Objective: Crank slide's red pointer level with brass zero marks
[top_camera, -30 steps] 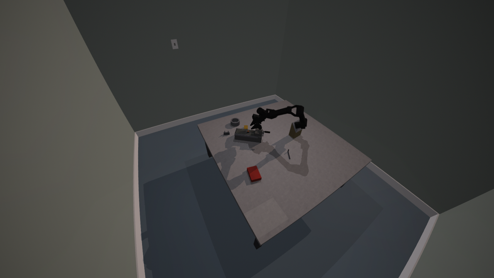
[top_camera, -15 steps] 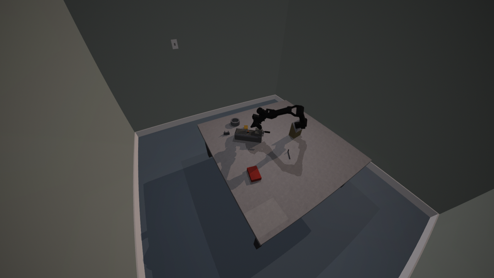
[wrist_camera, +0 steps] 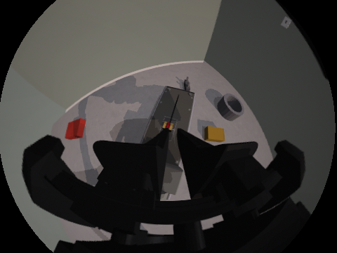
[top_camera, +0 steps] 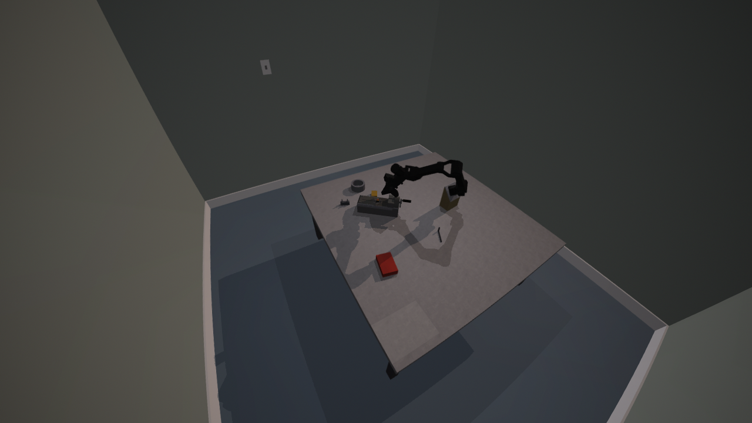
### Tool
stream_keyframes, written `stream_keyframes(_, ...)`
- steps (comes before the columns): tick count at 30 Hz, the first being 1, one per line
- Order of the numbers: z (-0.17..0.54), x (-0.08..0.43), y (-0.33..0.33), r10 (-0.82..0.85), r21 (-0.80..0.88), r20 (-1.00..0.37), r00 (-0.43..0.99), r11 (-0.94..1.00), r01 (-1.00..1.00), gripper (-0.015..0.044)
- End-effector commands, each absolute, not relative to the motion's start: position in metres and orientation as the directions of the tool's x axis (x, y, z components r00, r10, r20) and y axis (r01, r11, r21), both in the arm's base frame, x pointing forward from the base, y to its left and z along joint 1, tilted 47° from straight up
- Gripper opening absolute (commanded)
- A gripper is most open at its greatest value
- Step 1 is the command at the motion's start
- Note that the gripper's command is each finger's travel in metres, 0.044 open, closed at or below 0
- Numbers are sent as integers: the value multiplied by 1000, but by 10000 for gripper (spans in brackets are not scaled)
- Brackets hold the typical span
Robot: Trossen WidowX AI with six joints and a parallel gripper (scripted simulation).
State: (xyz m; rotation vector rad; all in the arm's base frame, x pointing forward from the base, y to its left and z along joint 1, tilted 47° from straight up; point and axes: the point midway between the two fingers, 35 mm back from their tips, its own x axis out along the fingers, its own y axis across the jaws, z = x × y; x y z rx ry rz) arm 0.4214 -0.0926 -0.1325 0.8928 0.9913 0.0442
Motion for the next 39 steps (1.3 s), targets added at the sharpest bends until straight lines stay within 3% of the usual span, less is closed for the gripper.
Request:
stream_keyframes(1,-133,421,-93,412,669,-705,576,657,349,131)
stream_keyframes(12,-133,421,-93,412,669,-705,576,657,349,420)
stream_keyframes(14,-133,421,-93,412,669,-705,576,657,349,440)
stream_keyframes(31,-133,421,-93,412,669,-705,576,657,349,0)
stream_keyframes(39,-133,421,-93,412,669,-705,576,657,349,0)
